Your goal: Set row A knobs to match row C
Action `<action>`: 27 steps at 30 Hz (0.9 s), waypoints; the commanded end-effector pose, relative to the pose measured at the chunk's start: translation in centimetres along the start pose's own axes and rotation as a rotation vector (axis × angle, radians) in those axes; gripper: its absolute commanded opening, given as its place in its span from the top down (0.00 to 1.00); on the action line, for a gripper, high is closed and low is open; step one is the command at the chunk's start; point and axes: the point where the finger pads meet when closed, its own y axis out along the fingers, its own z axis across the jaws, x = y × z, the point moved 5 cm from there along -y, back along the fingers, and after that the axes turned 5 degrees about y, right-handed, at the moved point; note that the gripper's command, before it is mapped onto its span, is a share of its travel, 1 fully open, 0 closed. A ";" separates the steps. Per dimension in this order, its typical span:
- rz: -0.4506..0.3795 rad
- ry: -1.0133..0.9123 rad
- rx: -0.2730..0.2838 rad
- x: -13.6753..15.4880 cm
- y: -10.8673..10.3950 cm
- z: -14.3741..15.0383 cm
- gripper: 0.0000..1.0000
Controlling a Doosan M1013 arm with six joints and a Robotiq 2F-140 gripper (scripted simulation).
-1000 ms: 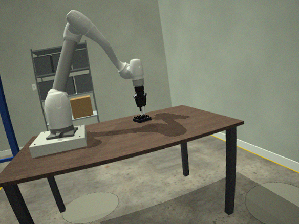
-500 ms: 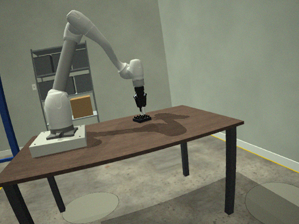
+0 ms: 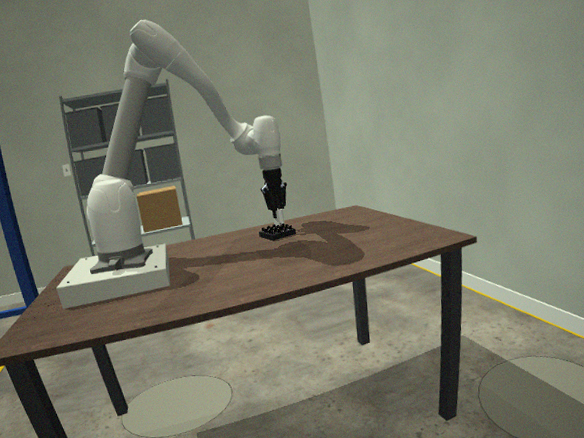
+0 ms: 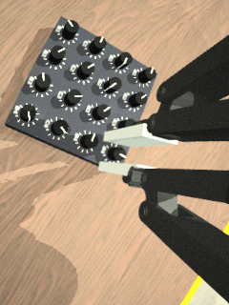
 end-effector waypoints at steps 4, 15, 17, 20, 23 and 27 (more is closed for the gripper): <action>0.000 0.000 0.000 0.0 0.0 0.0 0.88; 0.000 0.000 0.000 0.0 0.0 0.0 0.95; 0.000 0.000 0.000 0.0 0.0 0.0 0.95; 0.000 0.000 0.000 0.0 0.0 0.0 0.95; 0.000 0.000 0.000 0.0 0.0 0.0 0.95; 0.000 0.000 0.000 0.0 0.0 0.0 0.95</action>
